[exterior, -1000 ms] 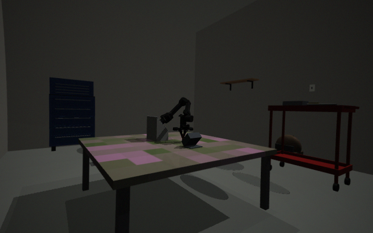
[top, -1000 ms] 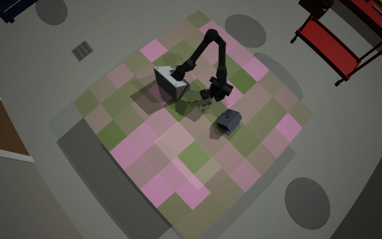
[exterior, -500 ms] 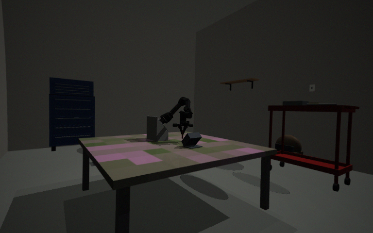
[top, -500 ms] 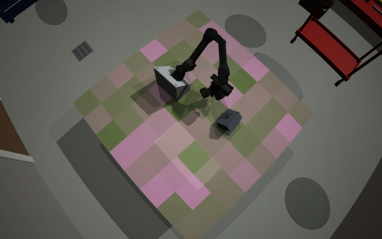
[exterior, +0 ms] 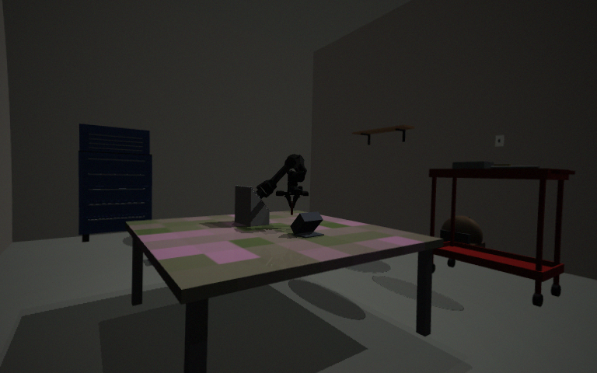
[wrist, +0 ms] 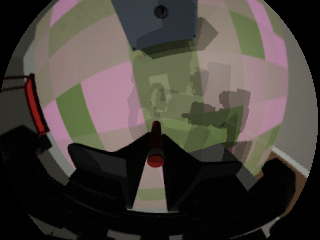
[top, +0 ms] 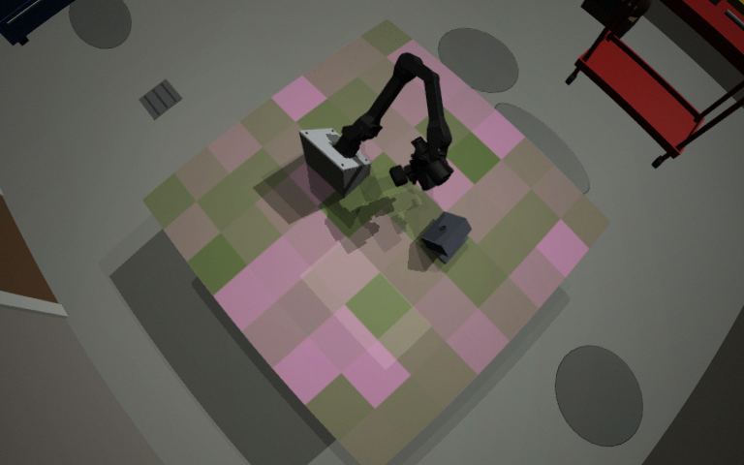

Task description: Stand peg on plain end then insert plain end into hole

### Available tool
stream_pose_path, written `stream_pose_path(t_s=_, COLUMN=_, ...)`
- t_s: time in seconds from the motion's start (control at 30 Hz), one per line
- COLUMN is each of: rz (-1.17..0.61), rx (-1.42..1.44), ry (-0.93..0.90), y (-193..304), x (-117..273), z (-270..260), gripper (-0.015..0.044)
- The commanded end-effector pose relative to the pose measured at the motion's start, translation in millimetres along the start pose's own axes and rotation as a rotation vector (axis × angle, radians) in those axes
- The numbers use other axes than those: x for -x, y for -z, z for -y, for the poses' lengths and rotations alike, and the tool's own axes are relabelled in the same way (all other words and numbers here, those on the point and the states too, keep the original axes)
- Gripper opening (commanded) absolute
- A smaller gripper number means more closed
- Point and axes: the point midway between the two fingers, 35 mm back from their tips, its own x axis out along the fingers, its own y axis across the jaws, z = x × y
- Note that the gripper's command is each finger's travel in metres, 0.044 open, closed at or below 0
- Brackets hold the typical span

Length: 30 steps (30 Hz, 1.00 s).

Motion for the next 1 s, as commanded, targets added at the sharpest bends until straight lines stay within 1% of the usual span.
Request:
stream_pose_path(t_s=0.0, rz=0.013, rx=0.015, ry=-0.001, y=-2.3, x=2.0, z=0.4, gripper=0.0000)
stream_pose_path(t_s=0.97, rz=0.187, rx=0.159, ry=-0.038, y=-29.4, x=1.0, z=12.3, gripper=0.0000)
